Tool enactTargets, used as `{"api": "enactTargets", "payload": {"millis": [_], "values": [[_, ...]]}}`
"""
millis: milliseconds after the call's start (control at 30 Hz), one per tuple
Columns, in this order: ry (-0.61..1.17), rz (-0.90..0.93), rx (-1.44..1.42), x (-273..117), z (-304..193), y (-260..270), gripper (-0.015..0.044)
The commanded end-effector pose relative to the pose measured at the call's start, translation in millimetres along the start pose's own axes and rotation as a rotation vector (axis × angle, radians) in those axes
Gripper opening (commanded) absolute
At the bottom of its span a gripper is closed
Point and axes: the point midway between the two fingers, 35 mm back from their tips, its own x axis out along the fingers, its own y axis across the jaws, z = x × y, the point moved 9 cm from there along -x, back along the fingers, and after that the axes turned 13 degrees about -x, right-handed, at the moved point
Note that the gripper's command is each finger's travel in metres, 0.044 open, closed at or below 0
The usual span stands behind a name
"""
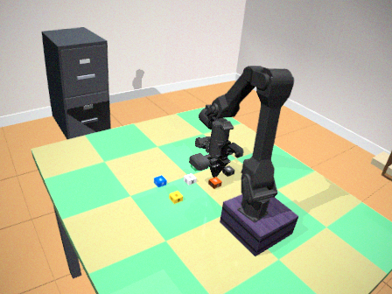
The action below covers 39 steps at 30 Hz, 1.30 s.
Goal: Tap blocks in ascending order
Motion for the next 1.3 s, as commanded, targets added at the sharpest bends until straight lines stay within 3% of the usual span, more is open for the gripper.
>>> {"api": "enactTargets", "payload": {"millis": [0, 100, 267, 467, 667, 833, 1067, 1200, 1267], "values": [[-0.011, -0.006, 0.0, -13, 2, -1, 0.002], [-0.01, -0.009, 0.004, -23, 3, -2, 0.002], [-0.011, -0.007, 0.001, -91, 1, -1, 0.002], [-0.011, -0.006, 0.0, -94, 3, 1, 0.002], [-0.018, 0.0, 0.0, -100, 73, 55, 0.002], [-0.021, 0.006, 0.0, -97, 117, 120, 0.002], [-0.021, 0.006, 0.0, -94, 120, 124, 0.002], [-0.021, 0.006, 0.0, -29, 122, 125, 0.002], [-0.021, 0.006, 0.0, -16, 121, 125, 0.002]]}}
